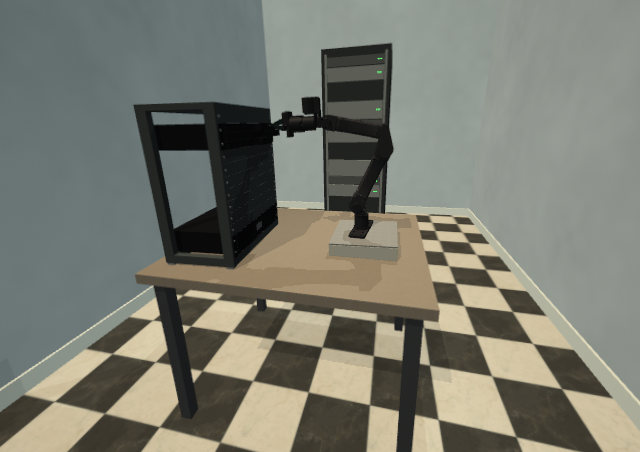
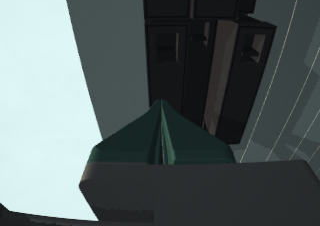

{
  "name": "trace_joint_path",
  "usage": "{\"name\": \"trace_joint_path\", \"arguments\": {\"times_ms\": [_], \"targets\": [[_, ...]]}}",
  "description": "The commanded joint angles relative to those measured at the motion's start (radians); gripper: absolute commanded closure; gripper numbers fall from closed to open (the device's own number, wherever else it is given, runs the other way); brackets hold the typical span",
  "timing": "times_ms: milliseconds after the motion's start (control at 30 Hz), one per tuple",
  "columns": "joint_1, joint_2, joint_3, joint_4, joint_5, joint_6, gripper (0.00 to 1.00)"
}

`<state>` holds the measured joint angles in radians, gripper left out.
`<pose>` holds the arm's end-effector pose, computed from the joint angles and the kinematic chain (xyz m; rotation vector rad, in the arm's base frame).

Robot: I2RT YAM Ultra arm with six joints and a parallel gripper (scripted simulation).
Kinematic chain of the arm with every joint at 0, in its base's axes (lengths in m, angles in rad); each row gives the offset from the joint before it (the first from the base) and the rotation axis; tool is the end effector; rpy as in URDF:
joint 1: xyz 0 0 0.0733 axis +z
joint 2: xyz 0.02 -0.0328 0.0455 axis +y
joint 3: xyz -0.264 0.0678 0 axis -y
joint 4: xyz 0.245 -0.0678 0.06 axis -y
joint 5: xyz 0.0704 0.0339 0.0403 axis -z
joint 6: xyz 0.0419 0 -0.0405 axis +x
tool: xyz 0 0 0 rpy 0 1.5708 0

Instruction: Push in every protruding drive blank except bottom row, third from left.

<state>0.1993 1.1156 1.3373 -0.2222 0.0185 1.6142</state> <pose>0.2372 0.0482 0.4681 1.1535 1.3240 1.3721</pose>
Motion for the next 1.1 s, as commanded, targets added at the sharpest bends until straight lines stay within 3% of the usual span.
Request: {"name": "trace_joint_path", "arguments": {"times_ms": [0,333,567,1067], "targets": [[-0.008,-0.004,0.036,0.021,0.006,-0.015,1.0],[-0.012,-0.012,0.031,0.024,0.003,-0.015,1.0],[-0.018,-0.025,-0.023,0.035,-0.01,-0.015,1.0],[-0.014,-0.023,-0.001,0.036,-0.01,-0.015,1.0]]}}
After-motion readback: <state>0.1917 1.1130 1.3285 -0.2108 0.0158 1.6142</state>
